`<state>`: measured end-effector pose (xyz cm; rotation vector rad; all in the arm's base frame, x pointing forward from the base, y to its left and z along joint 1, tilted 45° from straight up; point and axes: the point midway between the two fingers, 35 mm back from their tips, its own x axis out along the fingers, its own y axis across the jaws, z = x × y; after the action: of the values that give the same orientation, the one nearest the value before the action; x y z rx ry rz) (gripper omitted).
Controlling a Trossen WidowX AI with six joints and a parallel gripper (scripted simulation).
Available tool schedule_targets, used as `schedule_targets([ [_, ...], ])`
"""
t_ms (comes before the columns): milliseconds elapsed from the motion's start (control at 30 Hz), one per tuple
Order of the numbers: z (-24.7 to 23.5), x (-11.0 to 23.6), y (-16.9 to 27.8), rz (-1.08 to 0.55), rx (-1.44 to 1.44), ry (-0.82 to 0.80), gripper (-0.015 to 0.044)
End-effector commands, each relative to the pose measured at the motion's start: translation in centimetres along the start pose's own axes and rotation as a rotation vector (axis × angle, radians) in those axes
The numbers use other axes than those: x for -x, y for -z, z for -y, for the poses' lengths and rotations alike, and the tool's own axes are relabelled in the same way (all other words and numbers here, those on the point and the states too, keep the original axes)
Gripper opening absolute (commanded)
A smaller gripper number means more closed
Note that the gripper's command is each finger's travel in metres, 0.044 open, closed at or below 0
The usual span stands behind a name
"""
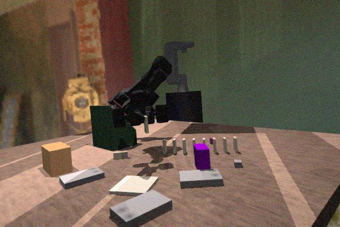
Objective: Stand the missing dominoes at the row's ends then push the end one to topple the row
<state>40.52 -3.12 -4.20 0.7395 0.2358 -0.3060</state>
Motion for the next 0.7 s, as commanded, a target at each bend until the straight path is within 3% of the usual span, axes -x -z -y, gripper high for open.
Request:
schedule_targets([
  [0, 0.0, 0.0, -0.1, 0.006, -0.005, 0.002, 0.0021],
  [667, -0.4, -0.8, 9.1, -0.02, -0.014, 0.053, 0.0021],
])
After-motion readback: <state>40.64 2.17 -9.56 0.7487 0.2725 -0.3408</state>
